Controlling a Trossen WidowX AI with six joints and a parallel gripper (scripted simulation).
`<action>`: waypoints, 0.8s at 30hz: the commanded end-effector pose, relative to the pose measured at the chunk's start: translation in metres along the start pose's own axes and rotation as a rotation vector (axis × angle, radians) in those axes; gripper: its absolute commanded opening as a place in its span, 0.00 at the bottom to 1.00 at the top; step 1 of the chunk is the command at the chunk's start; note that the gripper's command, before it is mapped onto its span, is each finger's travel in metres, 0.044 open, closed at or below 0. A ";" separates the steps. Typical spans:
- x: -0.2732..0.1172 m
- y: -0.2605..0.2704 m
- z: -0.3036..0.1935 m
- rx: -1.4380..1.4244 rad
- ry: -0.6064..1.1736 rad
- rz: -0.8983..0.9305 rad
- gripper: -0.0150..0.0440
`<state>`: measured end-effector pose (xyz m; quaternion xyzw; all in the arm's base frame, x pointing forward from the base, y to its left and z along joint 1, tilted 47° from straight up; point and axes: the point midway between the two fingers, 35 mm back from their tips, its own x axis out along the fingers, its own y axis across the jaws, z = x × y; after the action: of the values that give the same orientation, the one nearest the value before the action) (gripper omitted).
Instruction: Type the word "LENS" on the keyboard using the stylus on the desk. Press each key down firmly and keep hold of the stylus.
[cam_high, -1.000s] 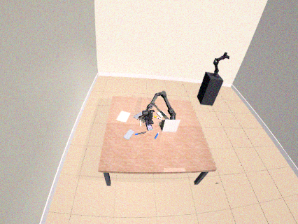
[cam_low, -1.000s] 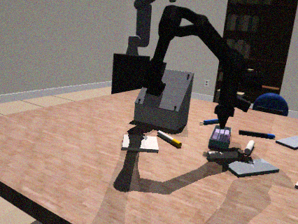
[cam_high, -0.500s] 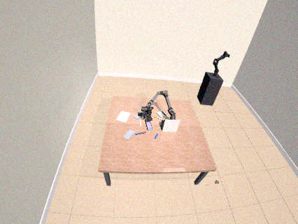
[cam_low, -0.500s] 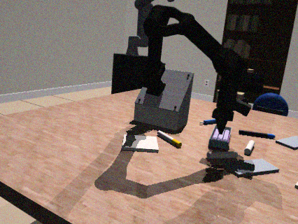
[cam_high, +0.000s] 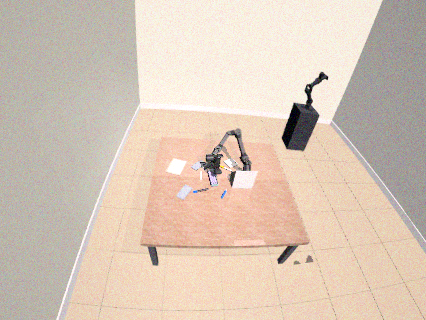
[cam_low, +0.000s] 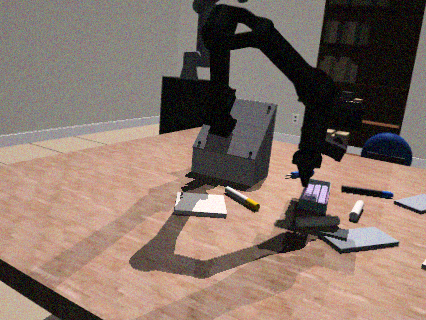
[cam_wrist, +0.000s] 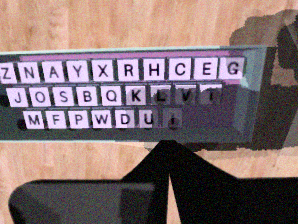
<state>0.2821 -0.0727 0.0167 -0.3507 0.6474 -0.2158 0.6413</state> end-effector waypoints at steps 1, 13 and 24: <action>-0.002 -0.001 0.000 0.013 -0.008 -0.001 0.25; -0.002 0.071 0.001 0.013 -0.008 0.002 0.25; -0.039 0.072 0.002 0.013 -0.010 0.007 0.25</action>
<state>0.2669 -0.0190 -0.0270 -0.3480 0.6493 -0.2202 0.6393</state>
